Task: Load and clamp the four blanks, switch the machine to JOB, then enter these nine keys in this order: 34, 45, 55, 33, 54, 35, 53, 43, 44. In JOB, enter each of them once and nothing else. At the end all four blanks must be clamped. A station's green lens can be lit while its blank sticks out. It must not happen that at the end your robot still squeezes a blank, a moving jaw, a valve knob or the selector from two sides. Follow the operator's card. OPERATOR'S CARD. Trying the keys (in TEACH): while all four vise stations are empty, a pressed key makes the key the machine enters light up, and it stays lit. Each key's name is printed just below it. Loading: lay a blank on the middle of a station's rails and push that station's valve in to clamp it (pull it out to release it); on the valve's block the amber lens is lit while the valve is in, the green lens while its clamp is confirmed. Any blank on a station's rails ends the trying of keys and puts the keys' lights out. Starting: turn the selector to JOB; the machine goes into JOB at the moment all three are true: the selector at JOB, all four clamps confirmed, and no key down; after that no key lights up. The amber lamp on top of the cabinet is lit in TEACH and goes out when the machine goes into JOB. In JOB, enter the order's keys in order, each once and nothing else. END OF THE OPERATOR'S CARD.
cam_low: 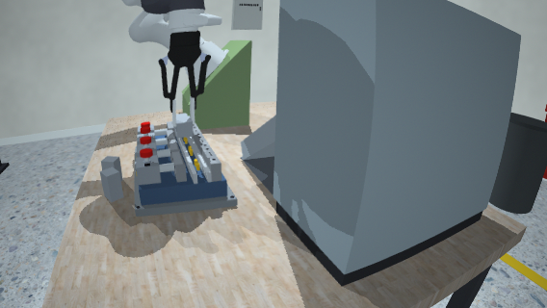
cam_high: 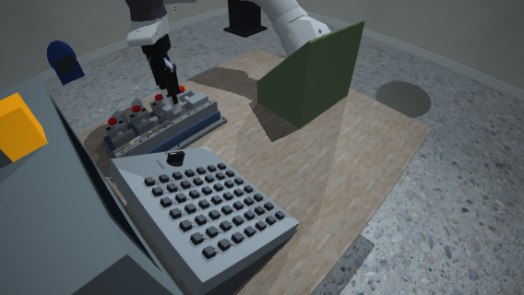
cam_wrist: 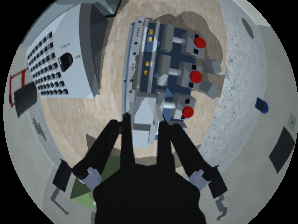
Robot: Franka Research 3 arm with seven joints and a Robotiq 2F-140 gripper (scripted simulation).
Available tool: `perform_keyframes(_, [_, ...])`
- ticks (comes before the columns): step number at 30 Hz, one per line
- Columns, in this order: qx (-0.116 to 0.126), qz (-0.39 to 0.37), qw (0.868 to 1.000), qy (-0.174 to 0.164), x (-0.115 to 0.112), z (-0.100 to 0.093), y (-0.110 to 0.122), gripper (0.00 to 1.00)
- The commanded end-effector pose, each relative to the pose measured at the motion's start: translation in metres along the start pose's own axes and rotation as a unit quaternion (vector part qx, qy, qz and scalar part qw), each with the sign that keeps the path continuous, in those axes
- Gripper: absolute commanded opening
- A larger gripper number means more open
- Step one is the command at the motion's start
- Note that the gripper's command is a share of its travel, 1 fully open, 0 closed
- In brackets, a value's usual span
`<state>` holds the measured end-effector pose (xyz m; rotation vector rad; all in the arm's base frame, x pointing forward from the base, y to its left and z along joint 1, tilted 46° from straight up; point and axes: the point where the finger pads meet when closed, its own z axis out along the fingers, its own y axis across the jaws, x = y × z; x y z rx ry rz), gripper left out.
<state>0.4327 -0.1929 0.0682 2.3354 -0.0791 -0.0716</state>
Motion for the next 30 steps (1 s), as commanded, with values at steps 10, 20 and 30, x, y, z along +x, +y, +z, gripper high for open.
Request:
perform_keyframes(10, [0.001, 0.001, 1.0, 0.002, 0.0008, 0.0052, -0.0005, 0.0])
perform_keyframes(20, [0.001, 0.001, 1.0, 0.002, 0.0008, 0.0096, -0.0005, 0.0])
perform_keyframes(30, [0.001, 0.001, 1.0, 0.002, 0.0008, 0.0108, -0.0005, 0.0])
